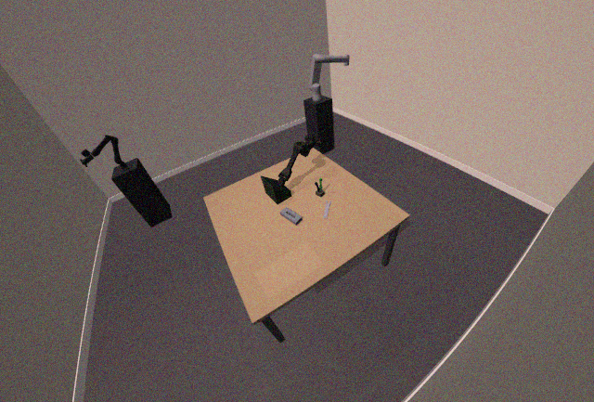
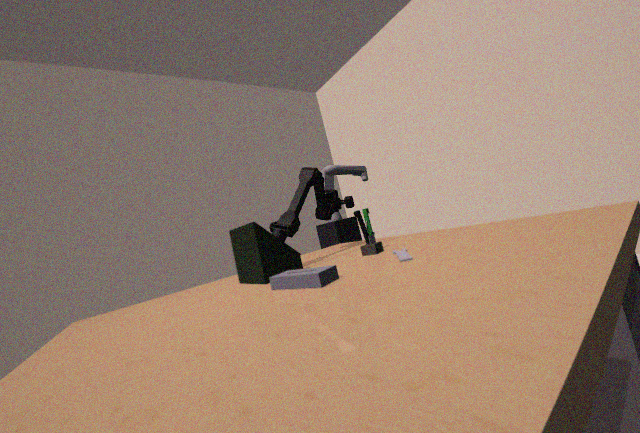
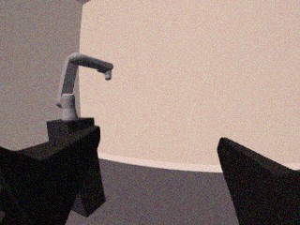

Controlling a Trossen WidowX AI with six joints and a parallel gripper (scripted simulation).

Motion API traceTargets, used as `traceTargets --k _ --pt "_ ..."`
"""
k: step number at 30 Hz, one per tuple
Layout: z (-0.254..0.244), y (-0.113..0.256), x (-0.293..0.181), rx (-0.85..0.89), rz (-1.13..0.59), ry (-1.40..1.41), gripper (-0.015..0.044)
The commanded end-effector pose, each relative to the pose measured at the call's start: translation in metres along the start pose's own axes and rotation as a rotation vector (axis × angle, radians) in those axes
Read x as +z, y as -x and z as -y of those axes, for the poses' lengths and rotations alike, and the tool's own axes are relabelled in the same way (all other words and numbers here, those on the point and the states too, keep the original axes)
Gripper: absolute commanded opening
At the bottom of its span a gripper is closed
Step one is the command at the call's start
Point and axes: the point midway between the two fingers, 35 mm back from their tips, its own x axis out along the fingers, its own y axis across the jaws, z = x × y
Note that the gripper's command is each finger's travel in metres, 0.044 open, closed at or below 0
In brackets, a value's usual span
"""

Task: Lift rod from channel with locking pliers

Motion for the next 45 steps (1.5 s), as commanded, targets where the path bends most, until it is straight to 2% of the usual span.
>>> traceTargets --k 1,5,11,16,22,28,35,40,45 --pt "-0.001 -0.001 0.003 0.000 0.000 0.000 0.0426" --pt "-0.006 -0.014 0.046 -0.002 -0.001 -0.001 0.0440" --pt "-0.004 -0.014 0.048 -0.005 -0.005 0.005 0.0440" --pt "0.063 -0.003 0.030 -0.097 -0.107 0.167 0.0440" --pt "0.156 0.028 0.023 -0.252 -0.253 0.371 0.0440" --pt "0.243 0.078 0.038 -0.445 -0.397 0.548 0.0440" --pt "0.323 0.155 0.080 -0.712 -0.550 0.718 0.0440" --pt "0.360 0.220 0.124 -0.930 -0.639 0.815 0.0440" --pt "0.377 0.289 0.174 -1.171 -0.704 0.893 0.0440"
